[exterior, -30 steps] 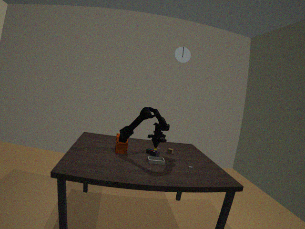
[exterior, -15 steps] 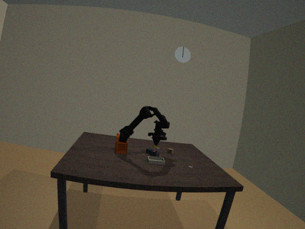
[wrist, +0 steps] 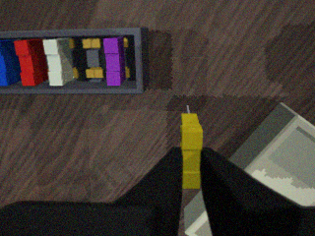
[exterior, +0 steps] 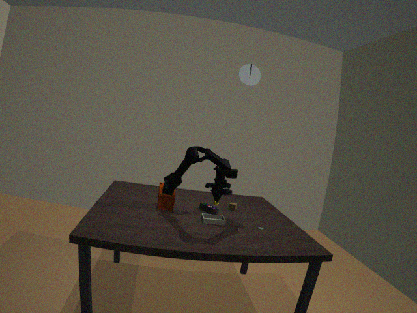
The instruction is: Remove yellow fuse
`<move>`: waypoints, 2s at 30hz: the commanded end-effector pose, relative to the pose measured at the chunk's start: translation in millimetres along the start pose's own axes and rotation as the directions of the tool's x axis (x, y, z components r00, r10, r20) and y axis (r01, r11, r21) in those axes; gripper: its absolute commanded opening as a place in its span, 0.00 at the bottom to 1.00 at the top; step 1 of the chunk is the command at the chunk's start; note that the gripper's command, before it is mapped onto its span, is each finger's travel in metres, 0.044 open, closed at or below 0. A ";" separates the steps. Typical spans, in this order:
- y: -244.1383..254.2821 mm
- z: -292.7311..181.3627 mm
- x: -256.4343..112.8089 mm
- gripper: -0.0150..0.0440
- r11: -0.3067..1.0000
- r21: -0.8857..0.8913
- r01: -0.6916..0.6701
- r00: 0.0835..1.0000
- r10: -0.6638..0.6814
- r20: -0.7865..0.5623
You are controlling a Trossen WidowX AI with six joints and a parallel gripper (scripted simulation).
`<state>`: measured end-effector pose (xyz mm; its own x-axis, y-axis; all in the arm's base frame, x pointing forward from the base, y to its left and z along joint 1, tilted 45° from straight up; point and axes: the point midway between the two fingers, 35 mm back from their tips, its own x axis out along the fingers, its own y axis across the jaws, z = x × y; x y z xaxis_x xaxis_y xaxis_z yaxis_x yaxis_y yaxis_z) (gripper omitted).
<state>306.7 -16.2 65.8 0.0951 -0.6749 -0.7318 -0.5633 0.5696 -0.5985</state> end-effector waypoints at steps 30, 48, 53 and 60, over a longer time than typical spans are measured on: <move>-80.7 -84.4 9.8 0.25 1.000 -0.004 0.029 0.999 -0.029 -0.018; -81.5 -85.9 36.0 0.25 1.000 -0.004 0.031 0.999 -0.031 -0.020; -82.5 -86.5 32.7 0.43 0.999 0.001 0.034 0.999 -0.034 -0.024; -82.5 -86.5 32.7 0.74 0.999 0.001 0.034 0.999 -0.034 -0.024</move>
<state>285.4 -125.9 119.1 0.0949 -0.7046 -0.7033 -0.5603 0.5461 -0.6227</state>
